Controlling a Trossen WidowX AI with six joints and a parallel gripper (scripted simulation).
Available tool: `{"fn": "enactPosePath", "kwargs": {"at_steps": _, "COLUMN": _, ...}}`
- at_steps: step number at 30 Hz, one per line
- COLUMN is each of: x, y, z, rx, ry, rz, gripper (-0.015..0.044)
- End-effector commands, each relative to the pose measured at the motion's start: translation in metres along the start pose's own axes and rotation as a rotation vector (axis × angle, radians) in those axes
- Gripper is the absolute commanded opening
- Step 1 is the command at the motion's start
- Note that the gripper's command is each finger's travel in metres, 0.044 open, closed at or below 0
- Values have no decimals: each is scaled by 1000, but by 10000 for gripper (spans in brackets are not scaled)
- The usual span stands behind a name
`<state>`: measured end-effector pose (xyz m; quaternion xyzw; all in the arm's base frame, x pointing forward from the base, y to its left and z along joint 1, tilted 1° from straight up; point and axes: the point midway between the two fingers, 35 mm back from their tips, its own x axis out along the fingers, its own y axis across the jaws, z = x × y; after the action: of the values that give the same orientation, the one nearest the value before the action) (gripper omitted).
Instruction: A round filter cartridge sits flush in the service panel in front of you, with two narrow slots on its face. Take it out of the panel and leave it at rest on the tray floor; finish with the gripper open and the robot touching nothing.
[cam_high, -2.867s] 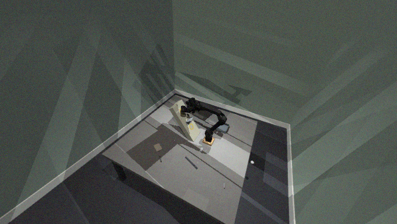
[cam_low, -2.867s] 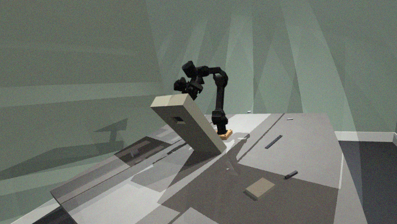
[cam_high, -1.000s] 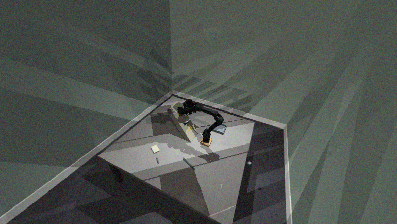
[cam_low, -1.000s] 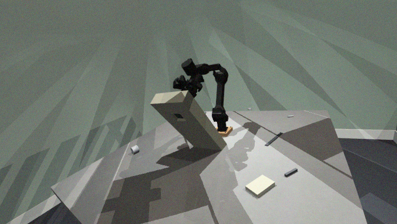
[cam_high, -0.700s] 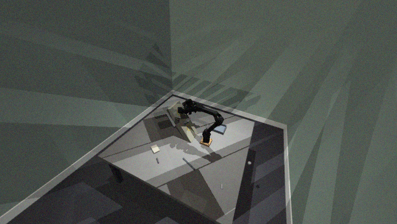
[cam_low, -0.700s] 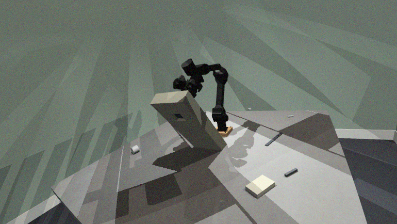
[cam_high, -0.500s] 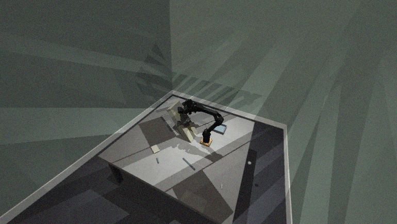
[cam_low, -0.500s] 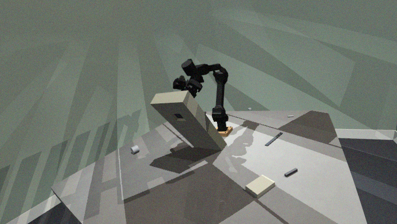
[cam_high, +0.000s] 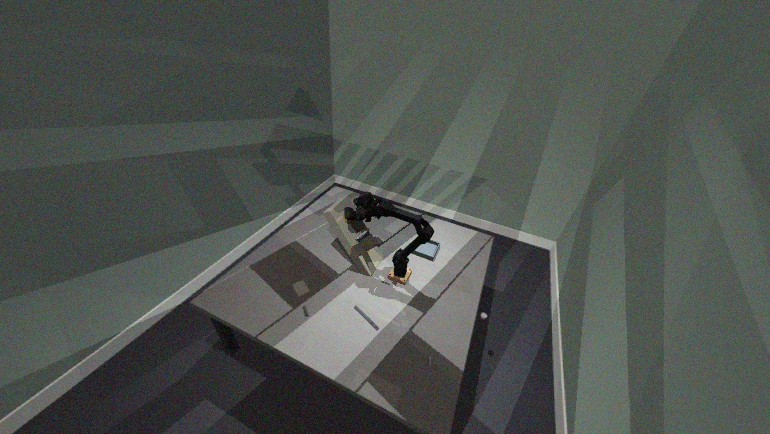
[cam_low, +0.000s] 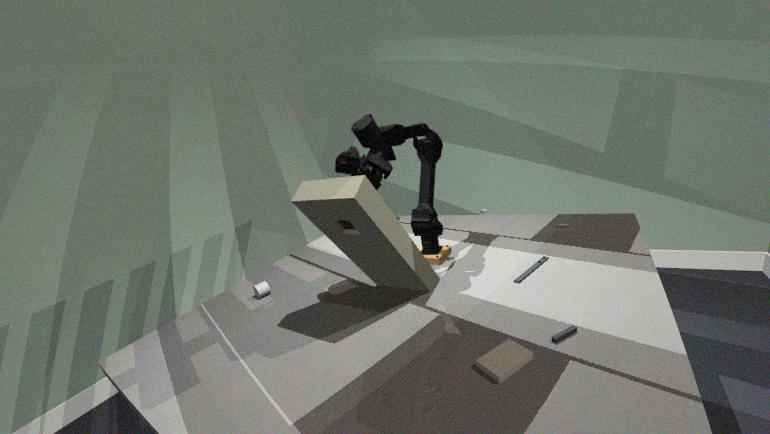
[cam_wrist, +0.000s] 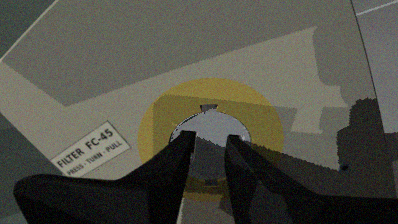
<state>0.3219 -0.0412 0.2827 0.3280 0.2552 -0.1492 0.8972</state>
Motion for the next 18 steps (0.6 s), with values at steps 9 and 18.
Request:
{"fn": "enactPosePath", "kwargs": {"at_steps": 9, "x": 8, "y": 0, "z": -1, "rx": 3, "ry": 5, "rz": -1, "gripper": 95}}
{"fn": "enactPosePath", "kwargs": {"at_steps": 18, "x": 10, "y": 0, "z": -1, "rx": 3, "ry": 5, "rz": -1, "gripper": 95}}
